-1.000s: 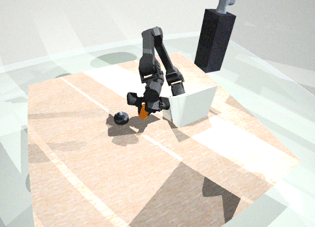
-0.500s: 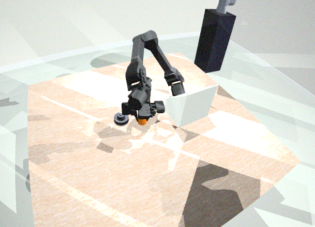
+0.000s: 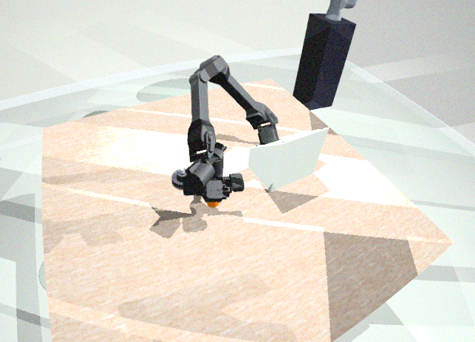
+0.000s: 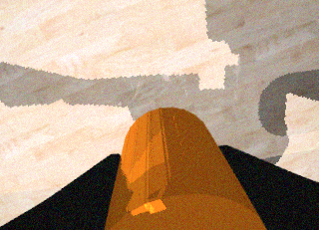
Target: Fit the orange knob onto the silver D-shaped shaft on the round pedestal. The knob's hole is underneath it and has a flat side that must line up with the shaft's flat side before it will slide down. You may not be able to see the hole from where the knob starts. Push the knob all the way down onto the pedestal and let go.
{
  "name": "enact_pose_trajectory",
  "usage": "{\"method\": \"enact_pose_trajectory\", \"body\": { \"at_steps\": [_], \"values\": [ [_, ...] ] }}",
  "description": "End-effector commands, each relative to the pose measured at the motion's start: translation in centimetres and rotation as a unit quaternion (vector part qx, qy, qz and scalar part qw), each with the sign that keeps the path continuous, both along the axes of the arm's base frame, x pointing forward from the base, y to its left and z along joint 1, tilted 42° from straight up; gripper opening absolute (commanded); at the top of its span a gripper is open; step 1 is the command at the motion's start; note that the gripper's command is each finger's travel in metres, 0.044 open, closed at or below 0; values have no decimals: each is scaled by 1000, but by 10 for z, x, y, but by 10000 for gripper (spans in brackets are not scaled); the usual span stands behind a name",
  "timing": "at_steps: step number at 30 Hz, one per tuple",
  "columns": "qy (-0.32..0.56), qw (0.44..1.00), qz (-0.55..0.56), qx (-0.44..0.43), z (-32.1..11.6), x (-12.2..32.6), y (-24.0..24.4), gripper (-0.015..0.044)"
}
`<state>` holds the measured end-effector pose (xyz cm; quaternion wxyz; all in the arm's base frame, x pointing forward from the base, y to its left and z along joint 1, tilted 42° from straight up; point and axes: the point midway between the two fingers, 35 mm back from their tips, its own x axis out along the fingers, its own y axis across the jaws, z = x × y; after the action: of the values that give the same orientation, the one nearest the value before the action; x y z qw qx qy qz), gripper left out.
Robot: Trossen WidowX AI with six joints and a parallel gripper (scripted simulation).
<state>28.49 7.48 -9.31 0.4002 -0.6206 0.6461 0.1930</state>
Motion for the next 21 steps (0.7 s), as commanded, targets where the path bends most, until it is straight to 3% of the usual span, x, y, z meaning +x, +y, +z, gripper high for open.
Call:
{"method": "enact_pose_trajectory", "body": {
  "at_steps": [1, 9, 18, 21],
  "values": [
    [2, 1000, 1, -3, -15, 2, -13, 0],
    [2, 1000, 0, -4, -24, 2, -23, 0],
    [3, 1000, -3, -3, -24, 2, -22, 236],
    [3, 1000, -3, -3, -24, 2, -22, 240]
  ]
}}
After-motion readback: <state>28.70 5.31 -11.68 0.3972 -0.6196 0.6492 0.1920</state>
